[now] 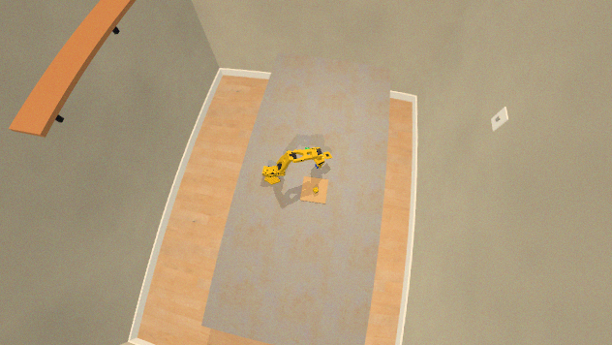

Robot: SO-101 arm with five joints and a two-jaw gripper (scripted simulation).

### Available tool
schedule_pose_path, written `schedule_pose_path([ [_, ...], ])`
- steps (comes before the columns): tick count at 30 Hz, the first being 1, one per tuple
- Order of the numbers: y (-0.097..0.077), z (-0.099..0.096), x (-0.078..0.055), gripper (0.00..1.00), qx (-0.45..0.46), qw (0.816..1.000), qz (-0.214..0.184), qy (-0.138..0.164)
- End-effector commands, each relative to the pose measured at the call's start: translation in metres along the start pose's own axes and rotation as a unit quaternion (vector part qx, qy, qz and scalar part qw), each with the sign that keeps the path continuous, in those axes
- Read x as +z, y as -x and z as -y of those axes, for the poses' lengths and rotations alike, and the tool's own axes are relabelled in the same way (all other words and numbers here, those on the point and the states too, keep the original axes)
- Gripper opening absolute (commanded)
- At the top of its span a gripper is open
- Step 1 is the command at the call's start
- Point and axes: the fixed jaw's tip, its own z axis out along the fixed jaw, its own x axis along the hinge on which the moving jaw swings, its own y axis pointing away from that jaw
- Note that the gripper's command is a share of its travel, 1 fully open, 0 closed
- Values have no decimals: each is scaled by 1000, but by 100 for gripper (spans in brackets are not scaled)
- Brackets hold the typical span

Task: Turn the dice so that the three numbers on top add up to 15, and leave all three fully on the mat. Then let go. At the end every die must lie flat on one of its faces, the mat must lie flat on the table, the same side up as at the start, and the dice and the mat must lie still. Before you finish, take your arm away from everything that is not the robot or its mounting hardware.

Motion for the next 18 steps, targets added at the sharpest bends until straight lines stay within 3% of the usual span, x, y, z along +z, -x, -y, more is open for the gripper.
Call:
schedule_pose_path([
  [1,7,3,-19,0,-1,1000,26,-6],
  [18,4,-1,-55,0,-1,1000,28,-6],
])
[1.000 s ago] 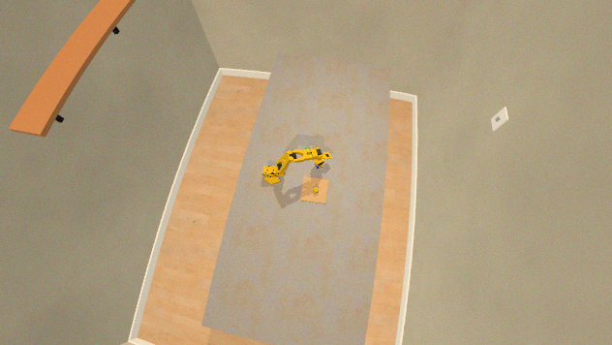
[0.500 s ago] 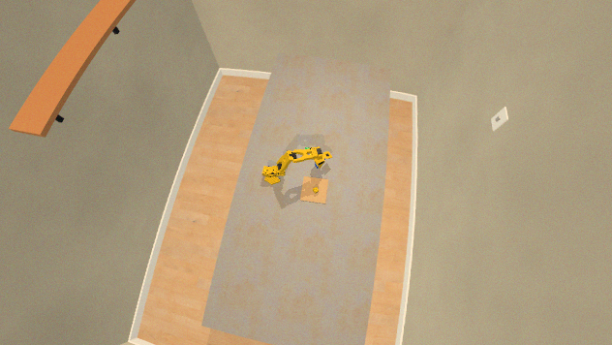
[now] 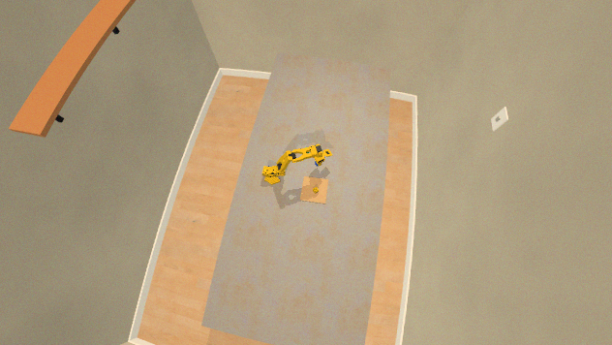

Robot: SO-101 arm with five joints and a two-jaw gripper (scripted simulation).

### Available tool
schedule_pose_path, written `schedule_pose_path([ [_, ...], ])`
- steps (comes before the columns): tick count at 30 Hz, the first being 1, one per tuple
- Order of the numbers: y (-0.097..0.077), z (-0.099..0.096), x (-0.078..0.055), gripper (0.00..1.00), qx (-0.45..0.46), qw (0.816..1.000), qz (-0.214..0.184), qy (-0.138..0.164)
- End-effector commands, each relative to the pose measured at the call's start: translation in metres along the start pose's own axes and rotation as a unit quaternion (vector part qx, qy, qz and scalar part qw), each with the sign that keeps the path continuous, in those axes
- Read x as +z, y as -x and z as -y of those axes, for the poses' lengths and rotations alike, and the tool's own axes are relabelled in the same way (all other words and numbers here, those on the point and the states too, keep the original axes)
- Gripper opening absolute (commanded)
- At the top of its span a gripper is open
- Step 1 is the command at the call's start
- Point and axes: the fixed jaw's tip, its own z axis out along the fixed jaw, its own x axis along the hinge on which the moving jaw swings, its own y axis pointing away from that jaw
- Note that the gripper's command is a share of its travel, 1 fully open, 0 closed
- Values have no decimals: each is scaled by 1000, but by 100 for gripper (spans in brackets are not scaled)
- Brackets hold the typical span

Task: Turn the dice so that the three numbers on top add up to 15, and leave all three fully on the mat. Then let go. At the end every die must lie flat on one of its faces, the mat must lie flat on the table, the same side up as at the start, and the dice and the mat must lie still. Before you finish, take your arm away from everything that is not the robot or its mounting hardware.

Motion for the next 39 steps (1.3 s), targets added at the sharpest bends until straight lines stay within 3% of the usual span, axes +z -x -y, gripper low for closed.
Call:
schedule_pose_path([
  [1,7,0,-21,0,-1,999,38,-8],
  [9,6,1,-22,0,2,999,38,-8],
  [13,0,12,-22,0,26,999,38,-8],
  [21,-39,58,-21,0,153,988,36,-10],
  [23,-39,58,-21,0,153,988,36,-10],
  [28,-72,80,-17,0,241,970,34,-11],
  [33,-94,89,-14,0,293,956,33,-11],
  [39,-98,91,-13,0,303,952,33,-11],
])
